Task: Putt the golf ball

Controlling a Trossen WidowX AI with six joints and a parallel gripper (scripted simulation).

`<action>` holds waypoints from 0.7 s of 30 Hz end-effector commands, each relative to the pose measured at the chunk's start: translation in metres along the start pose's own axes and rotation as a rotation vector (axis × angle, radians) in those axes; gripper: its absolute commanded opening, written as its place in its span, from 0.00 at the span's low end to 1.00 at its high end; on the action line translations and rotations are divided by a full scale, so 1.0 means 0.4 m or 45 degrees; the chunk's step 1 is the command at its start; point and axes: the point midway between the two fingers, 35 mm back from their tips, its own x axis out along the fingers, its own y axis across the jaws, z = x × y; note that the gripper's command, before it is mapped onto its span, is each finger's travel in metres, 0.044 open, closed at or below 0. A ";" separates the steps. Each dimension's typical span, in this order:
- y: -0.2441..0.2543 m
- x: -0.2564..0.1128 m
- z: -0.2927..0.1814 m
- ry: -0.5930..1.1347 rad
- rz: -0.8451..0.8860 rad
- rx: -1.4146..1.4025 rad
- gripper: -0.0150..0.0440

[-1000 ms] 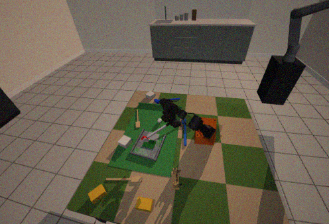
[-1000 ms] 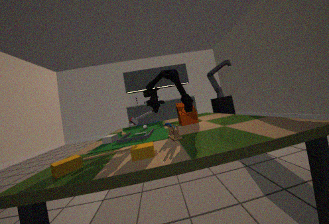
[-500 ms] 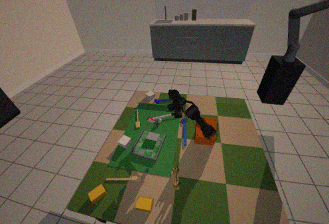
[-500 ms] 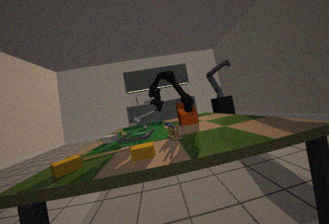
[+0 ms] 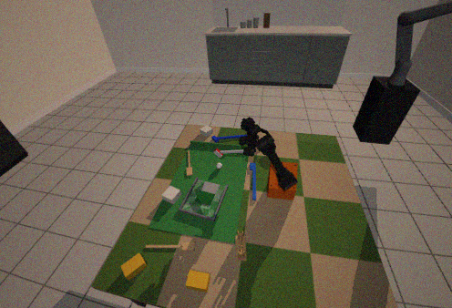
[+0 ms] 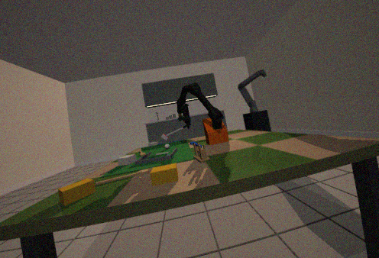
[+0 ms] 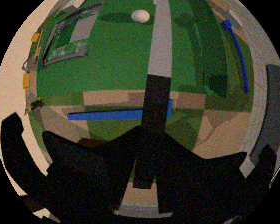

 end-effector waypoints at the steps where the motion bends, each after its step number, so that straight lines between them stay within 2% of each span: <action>1: -0.009 0.010 -0.001 -0.003 -0.006 0.020 0.25; 9: -0.008 0.095 -0.002 -0.003 -0.005 0.019 0.25; 21: -0.008 0.127 -0.001 -0.003 -0.004 0.019 0.25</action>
